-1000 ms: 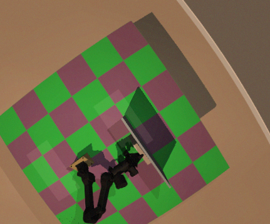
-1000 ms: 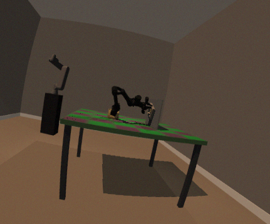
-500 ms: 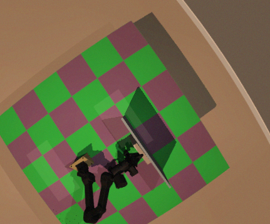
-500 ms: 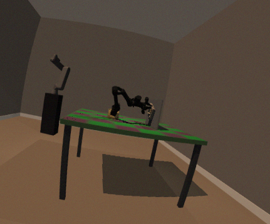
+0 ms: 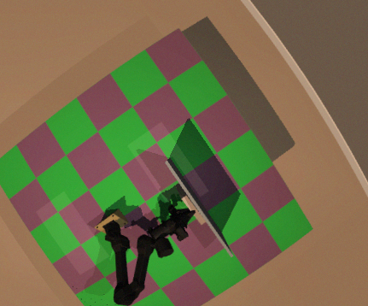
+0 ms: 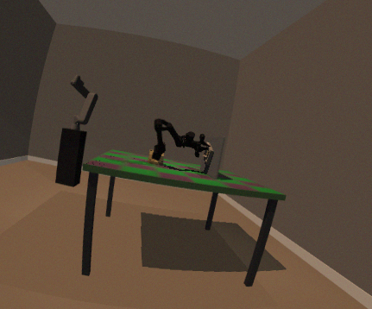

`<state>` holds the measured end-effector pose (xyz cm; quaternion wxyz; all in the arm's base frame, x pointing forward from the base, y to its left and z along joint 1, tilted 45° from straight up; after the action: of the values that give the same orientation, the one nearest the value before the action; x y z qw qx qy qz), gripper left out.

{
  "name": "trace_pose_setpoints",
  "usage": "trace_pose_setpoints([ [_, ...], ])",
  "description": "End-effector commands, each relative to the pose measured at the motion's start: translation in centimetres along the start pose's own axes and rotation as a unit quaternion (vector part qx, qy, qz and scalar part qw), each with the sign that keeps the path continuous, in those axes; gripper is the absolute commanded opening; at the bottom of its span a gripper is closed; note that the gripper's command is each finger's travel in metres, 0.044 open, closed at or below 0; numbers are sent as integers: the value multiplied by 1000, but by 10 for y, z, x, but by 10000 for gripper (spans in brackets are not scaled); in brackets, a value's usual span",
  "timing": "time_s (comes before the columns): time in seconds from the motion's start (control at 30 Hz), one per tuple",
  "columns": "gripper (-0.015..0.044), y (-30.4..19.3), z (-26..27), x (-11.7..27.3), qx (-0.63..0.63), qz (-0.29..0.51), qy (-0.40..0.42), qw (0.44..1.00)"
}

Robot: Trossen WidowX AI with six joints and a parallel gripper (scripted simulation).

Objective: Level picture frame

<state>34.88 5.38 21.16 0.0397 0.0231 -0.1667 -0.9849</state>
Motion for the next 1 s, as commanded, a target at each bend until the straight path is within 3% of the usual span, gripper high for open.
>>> trace_pose_setpoints([
  [0.0,0,0,0,0,19,0,0,1000],
  [0.97,0,0,0,0,99,-1,1,995],
])
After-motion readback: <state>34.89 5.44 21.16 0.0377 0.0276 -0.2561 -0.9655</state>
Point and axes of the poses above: the point midway between the two fingers, 35 mm back from their tips, its own x axis back along the fingers, its own z axis across the jaws, y = z × x, the point moved 1 cm from there along x, back along the fingers, and after that the axes turned 4 degrees about -x, right-handed, at the moved point
